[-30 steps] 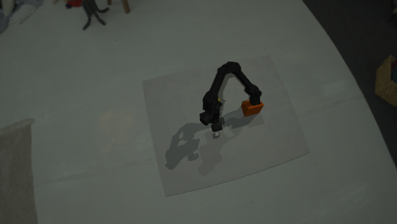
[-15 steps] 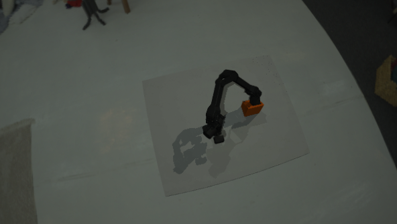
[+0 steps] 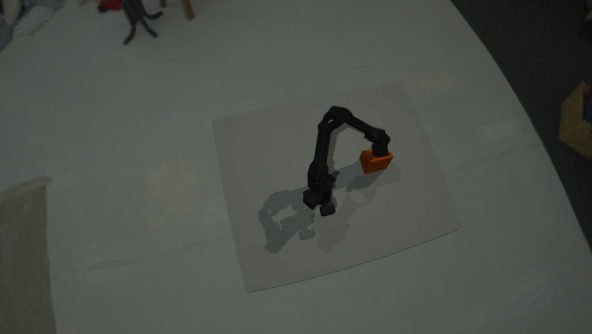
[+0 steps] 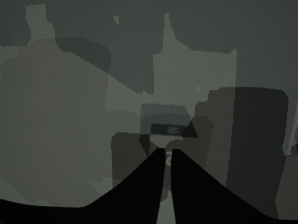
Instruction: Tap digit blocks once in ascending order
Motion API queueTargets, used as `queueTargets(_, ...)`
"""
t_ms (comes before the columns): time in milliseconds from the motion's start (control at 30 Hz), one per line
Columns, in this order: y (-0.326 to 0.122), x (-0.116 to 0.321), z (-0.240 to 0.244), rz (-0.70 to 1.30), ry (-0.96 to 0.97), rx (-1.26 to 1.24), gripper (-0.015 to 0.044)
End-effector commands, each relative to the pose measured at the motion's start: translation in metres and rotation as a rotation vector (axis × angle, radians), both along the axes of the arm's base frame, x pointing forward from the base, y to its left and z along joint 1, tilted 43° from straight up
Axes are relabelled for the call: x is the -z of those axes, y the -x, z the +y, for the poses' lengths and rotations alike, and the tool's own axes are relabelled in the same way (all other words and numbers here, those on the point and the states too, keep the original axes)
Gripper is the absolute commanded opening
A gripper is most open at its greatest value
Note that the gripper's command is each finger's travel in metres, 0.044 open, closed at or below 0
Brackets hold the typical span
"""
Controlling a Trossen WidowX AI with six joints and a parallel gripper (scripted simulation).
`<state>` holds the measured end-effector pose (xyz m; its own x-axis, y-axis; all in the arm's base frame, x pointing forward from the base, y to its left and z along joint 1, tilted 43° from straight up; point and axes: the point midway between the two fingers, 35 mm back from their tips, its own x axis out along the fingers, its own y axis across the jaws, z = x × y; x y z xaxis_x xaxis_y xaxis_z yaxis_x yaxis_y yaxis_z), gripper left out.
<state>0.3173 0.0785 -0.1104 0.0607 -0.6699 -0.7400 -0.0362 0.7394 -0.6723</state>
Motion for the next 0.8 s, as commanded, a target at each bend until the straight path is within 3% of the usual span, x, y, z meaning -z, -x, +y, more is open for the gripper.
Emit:
queueTargets(0,0.001,0.005,-0.007,0.008,0.007,0.001,0.0020)
queueTargets(533,0.001,0.016,-0.017,0.008,0.008,0.001,0.0020)
queueTargets(767,0.002,-0.008,0.006,0.009,0.006,0.001,0.0020)
